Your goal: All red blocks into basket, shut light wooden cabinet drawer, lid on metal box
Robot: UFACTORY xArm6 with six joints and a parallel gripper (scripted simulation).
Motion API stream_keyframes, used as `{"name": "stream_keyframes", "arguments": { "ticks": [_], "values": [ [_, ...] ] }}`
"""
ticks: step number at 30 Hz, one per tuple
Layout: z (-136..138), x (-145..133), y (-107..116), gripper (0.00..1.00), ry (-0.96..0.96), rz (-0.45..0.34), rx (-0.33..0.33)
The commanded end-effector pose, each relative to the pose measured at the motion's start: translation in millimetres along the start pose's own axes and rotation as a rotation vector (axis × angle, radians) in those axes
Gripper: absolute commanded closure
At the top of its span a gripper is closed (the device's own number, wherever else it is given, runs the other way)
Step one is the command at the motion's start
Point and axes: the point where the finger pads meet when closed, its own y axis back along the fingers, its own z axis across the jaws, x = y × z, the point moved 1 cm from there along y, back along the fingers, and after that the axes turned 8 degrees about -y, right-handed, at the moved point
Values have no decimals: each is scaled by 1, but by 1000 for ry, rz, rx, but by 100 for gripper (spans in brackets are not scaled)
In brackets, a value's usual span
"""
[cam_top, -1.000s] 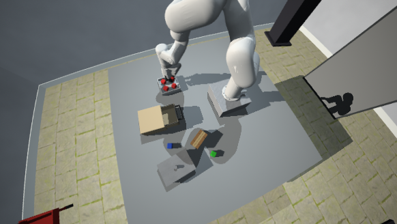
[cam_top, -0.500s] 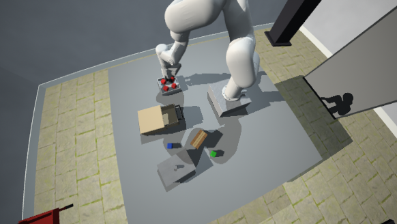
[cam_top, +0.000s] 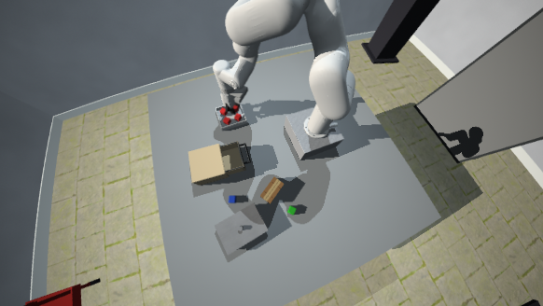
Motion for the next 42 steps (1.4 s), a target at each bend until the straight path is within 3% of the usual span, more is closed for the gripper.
{"name": "stream_keyframes", "arguments": {
  "ticks": [1,42],
  "values": [
    [0,-2,1,50,0,-4,-1],
    [0,-2,8,50,0,-4,-1]
  ]
}}
